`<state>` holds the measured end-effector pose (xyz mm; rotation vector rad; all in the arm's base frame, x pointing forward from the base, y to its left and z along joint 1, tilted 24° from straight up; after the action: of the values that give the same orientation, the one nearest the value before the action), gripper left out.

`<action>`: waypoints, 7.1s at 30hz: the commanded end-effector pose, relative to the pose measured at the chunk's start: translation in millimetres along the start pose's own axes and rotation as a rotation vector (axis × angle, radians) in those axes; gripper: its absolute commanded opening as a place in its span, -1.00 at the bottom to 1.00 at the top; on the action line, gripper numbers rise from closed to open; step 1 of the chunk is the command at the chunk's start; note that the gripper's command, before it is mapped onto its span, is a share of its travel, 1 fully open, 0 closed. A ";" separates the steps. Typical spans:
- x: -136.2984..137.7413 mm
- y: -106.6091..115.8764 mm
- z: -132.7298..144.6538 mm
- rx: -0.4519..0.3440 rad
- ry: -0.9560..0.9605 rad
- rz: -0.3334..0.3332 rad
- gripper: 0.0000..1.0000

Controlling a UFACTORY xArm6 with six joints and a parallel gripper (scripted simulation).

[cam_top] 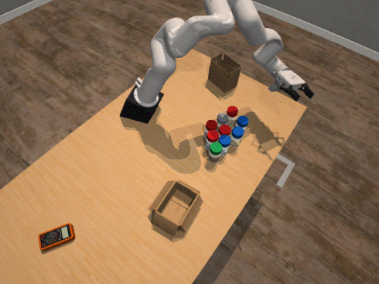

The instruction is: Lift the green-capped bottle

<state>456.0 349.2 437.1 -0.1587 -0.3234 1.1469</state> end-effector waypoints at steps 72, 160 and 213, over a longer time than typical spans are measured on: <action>-234.6 -44.0 -56.7 1.011 0.343 -0.432 0.58; -279.9 -9.1 -1.8 1.580 -0.205 0.041 0.58; -410.0 -29.1 -47.4 1.493 -0.948 -0.738 0.58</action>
<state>348.3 -14.9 337.9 1.6771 -0.1107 0.5318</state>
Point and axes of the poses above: the point where the finger pads meet when closed, its own y axis back along the fingers, its own x axis across the jaws, z = x × y, the point moved 3 cm from there along y, back along the fingers, and after that the axes turned 3 degrees about -y, right-handed, at the moved point
